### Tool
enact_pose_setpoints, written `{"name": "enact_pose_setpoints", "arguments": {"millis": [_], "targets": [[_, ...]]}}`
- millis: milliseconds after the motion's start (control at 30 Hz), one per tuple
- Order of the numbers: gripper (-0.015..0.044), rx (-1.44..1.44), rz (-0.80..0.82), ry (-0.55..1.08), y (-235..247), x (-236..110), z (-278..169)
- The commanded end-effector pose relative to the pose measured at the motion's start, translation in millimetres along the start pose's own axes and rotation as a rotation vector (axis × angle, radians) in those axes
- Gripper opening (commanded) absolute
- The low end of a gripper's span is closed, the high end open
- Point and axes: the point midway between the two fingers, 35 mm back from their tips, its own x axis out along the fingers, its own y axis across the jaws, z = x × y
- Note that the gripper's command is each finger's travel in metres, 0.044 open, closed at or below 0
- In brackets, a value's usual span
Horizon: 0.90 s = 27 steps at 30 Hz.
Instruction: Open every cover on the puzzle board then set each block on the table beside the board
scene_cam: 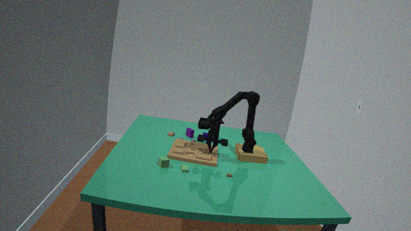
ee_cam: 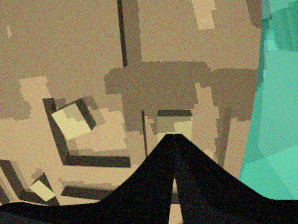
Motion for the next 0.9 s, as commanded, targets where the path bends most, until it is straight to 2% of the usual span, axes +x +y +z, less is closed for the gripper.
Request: {"name": "enact_pose_setpoints", "arguments": {"millis": [0,700,867], "targets": [[0.0000,0.000,-0.005,0.001,-1.4,4.3,0.1],[0.0000,0.001,-0.005,0.002,-10.1,12.5,-10.9],[0.0000,-0.239,-0.005,0.002,-10.1,12.5,-10.9]]}}
